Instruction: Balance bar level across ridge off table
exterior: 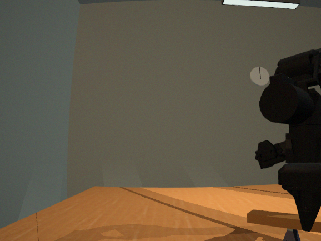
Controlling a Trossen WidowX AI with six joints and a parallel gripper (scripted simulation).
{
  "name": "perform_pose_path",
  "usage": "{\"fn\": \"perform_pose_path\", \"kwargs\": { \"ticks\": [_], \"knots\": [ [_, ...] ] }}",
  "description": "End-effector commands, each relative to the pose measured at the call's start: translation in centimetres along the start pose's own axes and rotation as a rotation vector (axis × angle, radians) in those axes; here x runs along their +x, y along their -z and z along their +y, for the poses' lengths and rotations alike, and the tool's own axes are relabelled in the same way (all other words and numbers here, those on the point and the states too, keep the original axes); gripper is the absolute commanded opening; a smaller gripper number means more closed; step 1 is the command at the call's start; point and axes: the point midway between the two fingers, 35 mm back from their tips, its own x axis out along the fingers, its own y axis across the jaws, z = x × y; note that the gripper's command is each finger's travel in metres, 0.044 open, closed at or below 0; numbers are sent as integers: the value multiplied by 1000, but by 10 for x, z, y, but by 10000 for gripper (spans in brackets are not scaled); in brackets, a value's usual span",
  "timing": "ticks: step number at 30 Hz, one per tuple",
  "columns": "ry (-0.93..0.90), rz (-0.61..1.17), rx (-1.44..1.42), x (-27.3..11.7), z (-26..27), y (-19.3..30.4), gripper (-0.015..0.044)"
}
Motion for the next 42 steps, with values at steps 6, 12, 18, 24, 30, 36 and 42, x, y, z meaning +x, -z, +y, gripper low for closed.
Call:
{"fn": "perform_pose_path", "kwargs": {
  "ticks": [6,12,18,24,30,36,42],
  "knots": [
    [-8,-2,0,-89,2,-1,440],
    [-8,-2,0,-97,0,0,440],
    [-8,-2,0,-97,0,0,440],
    [-8,-2,0,-97,0,0,440],
    [-8,-2,0,-97,0,0,440],
    [-8,-2,0,-97,0,0,440],
    [-8,-2,0,-97,0,0,440]
  ]
}}
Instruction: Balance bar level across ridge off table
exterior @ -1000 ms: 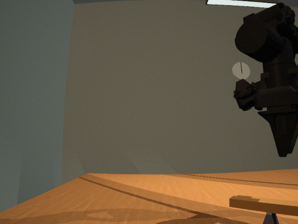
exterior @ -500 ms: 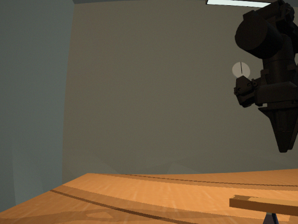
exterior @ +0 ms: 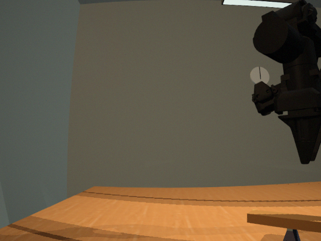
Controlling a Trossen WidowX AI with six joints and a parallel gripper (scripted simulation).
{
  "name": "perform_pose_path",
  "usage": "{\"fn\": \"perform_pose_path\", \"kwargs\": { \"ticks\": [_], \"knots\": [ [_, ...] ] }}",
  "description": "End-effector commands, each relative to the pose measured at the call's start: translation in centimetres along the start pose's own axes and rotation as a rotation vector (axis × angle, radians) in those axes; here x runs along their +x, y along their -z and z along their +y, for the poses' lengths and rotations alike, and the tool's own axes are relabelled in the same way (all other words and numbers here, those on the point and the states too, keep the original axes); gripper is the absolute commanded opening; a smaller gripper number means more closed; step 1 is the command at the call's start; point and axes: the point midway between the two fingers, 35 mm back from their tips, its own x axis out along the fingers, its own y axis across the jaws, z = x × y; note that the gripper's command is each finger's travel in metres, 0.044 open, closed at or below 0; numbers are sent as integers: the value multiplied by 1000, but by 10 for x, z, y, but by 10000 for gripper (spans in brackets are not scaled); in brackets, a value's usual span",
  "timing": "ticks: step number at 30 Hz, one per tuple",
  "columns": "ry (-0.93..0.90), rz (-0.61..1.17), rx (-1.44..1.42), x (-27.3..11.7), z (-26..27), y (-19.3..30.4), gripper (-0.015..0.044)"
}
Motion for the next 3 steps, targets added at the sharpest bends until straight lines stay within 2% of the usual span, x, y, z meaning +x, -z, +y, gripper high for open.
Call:
{"fn": "perform_pose_path", "kwargs": {
  "ticks": [1,3],
  "knots": [
    [2,1,0,0,0,0,440],
    [2,1,0,0,0,0,440]
  ]
}}
